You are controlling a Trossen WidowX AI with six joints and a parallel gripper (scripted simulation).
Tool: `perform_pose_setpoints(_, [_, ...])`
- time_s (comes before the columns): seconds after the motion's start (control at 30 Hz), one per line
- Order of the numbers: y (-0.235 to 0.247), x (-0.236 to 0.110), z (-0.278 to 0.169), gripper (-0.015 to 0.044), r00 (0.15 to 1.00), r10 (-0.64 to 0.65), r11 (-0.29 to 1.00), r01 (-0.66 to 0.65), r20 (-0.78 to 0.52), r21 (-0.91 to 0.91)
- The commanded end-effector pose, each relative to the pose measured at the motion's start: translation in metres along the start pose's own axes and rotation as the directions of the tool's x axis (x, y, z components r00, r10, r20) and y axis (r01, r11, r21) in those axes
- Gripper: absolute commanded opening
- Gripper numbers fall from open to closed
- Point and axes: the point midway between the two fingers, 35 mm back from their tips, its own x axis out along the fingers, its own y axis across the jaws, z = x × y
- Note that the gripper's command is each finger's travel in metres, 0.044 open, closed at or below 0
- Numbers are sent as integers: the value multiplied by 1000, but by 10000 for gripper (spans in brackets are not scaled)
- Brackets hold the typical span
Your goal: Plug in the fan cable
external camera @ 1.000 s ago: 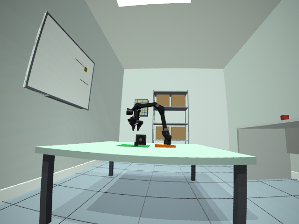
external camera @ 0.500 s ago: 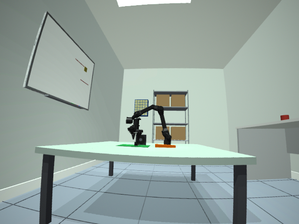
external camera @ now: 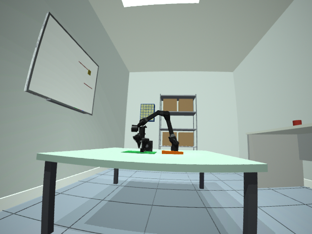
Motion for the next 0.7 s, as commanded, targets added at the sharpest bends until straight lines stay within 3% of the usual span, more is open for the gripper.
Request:
perform_pose_setpoints(0.0, [1,7,0,440,1000,4,1000,-4,1,-6])
perform_pose_setpoints(0.4, [1,23,-1,440,1000,4,1000,-4,1,-6])
perform_pose_setpoints(0.67, [1,21,-1,230,1000,1,1000,-1,-2,0])
